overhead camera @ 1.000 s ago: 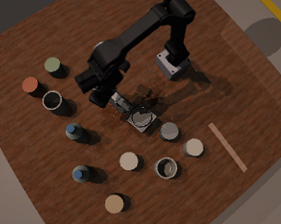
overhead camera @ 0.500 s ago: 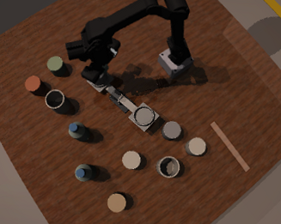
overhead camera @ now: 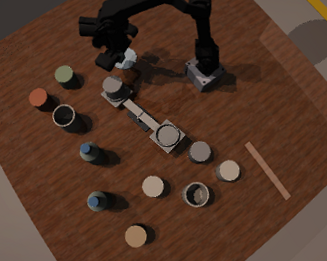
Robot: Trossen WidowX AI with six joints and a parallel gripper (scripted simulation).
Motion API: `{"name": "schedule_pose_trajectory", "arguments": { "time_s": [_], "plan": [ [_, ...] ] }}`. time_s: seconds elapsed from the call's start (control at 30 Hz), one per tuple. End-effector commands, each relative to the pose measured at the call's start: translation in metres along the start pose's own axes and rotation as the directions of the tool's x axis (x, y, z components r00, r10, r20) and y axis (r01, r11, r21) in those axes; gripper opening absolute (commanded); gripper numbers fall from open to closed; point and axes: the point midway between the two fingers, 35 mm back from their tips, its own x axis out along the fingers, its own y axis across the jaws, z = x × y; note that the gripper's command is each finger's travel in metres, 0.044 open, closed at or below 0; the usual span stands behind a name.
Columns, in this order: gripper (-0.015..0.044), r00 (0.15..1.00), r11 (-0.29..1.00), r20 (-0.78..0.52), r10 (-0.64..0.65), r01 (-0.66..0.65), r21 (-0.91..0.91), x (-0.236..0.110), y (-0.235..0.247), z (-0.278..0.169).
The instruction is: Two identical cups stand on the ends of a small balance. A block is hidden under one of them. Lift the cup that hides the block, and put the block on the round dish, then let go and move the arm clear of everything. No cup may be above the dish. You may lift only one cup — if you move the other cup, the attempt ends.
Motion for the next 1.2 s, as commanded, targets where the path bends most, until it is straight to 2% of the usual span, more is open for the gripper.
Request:
{"name": "schedule_pose_trajectory", "arguments": {
  "time_s": [0.0, 0.13, 0.27, 0.5, 1.07, 1.17],
  "plan": [
    [0.0, 1.0, 1.0, -0.006, -0.001, 0.001, 0.0, 0.006, -0.021, 0.009],
    [0.0, 1.0, 1.0, -0.013, -0.004, 0.004, 0.0, 0.012, -0.043, 0.016],
    [0.0, 1.0, 1.0, -0.013, -0.004, 0.004, 0.0, 0.019, -0.044, 0.016],
    [0.0, 1.0, 1.0, -0.013, -0.004, 0.004, 0.0, 0.053, -0.044, 0.015],
    [0.0, 1.0, 1.0, -0.013, -0.004, 0.005, 0.0, 0.074, -0.044, 0.015],
    [0.0079, 1.0, 1.0, -0.016, -0.009, 0.009, 0.004, 0.07, -0.045, 0.014]
  ]
}}
